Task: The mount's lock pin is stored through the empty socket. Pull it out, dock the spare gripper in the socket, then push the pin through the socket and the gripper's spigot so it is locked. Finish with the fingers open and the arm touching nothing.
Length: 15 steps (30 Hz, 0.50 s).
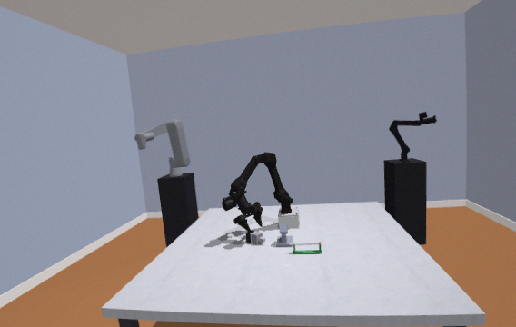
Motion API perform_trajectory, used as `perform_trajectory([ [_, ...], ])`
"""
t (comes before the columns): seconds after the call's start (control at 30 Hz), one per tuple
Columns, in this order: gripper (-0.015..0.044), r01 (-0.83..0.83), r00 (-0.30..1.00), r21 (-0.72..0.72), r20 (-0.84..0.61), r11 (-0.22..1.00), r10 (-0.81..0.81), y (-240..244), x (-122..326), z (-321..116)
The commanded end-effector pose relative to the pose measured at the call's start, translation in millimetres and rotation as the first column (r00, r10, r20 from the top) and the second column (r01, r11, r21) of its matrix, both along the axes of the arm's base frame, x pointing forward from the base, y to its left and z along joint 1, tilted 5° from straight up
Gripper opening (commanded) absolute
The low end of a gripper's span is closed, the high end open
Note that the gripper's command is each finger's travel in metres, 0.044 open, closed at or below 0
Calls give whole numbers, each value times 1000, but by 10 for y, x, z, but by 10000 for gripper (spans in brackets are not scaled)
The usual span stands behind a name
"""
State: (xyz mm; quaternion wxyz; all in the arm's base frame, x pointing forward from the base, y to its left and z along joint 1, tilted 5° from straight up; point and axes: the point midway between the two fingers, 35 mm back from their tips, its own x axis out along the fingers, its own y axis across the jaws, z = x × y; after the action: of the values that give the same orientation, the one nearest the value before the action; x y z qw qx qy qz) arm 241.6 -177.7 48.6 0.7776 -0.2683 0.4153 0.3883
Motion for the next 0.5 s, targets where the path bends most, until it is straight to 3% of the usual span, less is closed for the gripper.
perform_trajectory([
  [0.0, 440, 5, 1000, -3, 10, 1000, -4, -10, 25, -50],
  [0.47, 440, 5, 1000, -3, 10, 1000, -4, -26, 50, -276],
])
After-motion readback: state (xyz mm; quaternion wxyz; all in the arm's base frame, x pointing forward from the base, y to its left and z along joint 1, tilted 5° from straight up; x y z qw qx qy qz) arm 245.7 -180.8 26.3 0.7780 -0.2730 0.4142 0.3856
